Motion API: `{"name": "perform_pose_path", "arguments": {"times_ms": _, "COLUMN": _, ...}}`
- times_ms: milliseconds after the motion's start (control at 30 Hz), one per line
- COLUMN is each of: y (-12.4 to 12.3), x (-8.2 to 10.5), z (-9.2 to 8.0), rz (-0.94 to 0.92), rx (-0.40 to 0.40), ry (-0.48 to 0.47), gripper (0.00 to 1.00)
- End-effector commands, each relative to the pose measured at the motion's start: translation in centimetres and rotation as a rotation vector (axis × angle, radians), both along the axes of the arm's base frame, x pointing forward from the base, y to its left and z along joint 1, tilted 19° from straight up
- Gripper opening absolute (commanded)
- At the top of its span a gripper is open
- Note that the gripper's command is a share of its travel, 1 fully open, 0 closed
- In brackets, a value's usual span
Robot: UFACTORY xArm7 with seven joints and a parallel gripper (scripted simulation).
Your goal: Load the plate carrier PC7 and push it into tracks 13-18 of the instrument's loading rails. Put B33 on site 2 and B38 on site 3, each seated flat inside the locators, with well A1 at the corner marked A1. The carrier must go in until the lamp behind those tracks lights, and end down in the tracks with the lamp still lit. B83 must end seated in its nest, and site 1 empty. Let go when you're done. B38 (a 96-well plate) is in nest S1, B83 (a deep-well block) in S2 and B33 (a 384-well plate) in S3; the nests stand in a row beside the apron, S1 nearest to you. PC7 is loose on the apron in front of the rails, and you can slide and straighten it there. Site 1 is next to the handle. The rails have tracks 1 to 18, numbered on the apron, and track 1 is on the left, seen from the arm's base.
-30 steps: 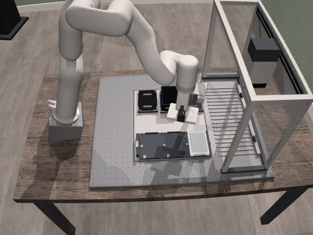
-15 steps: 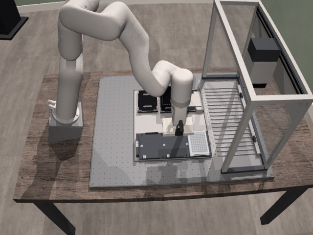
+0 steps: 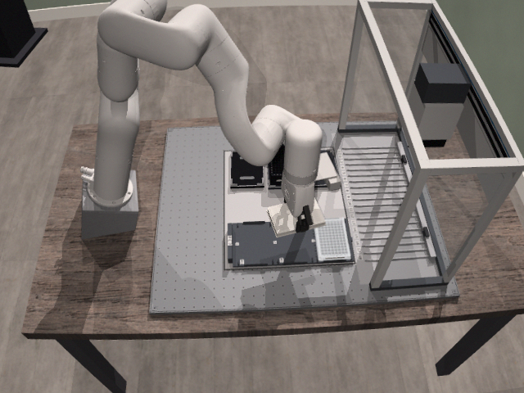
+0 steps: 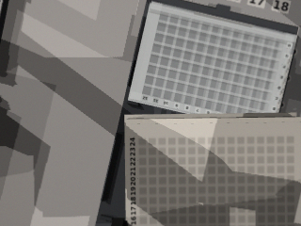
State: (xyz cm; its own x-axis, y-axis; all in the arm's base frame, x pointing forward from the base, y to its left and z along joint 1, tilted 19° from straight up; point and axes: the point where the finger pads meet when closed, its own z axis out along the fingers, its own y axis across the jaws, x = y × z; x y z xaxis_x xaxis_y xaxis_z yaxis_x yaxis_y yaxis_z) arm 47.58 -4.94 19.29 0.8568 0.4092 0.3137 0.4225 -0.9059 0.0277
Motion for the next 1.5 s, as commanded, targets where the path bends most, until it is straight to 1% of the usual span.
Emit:
{"name": "perform_pose_path", "arguments": {"times_ms": 0, "y": -0.09, "x": 0.13, "z": 0.22, "rz": 0.074, "rx": -0.014, "ry": -0.015, "gripper": 0.0}}
{"name": "perform_pose_path", "arguments": {"times_ms": 500, "y": -0.09, "x": 0.13, "z": 0.21, "rz": 0.548, "rx": -0.163, "ry": -0.071, "gripper": 0.0}}
{"name": "perform_pose_path", "arguments": {"times_ms": 567, "y": -0.09, "x": 0.13, "z": 0.21, "rz": 0.548, "rx": -0.163, "ry": -0.071, "gripper": 0.0}}
{"name": "perform_pose_path", "arguments": {"times_ms": 1067, "y": -0.09, "x": 0.12, "z": 0.21, "rz": 1.021, "rx": -0.313, "ry": -0.127, "gripper": 0.0}}
{"name": "perform_pose_path", "arguments": {"times_ms": 1133, "y": -0.09, "x": 0.12, "z": 0.21, "rz": 1.021, "rx": -0.313, "ry": -0.127, "gripper": 0.0}}
{"name": "perform_pose_path", "arguments": {"times_ms": 1367, "y": -0.09, "x": 0.12, "z": 0.21, "rz": 1.242, "rx": -0.383, "ry": -0.153, "gripper": 0.0}}
{"name": "perform_pose_path", "arguments": {"times_ms": 1467, "y": -0.09, "x": 0.12, "z": 0.21, "rz": 1.264, "rx": -0.39, "ry": -0.156, "gripper": 0.0}}
